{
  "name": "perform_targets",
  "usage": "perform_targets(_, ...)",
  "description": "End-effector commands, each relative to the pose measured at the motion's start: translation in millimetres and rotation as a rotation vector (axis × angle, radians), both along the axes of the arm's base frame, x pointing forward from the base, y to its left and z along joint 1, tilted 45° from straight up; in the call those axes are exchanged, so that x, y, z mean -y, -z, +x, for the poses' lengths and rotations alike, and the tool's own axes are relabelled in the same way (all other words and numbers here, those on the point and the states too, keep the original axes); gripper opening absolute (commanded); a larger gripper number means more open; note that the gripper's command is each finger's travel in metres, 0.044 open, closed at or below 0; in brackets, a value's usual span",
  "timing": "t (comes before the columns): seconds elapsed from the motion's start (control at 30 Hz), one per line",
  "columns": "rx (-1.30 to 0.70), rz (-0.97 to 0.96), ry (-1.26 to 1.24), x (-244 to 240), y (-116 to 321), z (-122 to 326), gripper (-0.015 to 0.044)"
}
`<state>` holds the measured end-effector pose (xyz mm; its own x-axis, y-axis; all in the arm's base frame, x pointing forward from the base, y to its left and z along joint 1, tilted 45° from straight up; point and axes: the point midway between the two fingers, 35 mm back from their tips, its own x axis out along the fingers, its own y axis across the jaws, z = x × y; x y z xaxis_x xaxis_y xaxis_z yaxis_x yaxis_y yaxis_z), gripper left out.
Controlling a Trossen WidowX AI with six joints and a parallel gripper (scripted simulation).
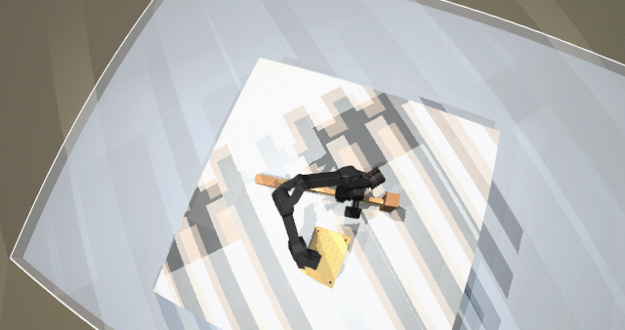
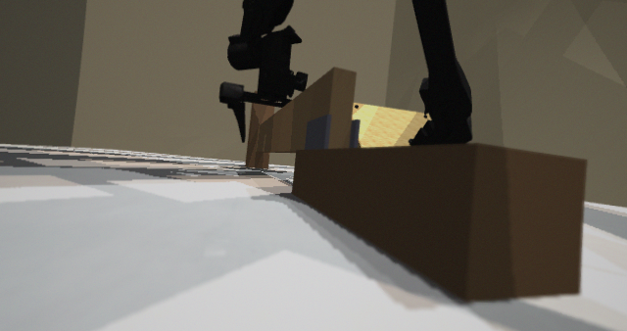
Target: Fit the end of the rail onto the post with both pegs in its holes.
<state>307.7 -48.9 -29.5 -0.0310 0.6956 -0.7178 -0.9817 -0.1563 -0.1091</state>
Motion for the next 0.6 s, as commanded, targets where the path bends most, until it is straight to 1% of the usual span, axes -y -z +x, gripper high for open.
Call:
perform_targets(0.0,0.001,0.0,0.001,-0.1,-9.1,-0.9,0.044)
perform_targets(0.07,0.004,-0.003,0.003,-0.2,-32.5,-3.8,0.044)
perform_targets(0.13,0.006,-0.003,0.004,-0.4,-41.8,-5.3,0.044)
perform_targets(0.57,0.006,-0.003,0.004,-0.4,-41.8,-5.3,0.044)
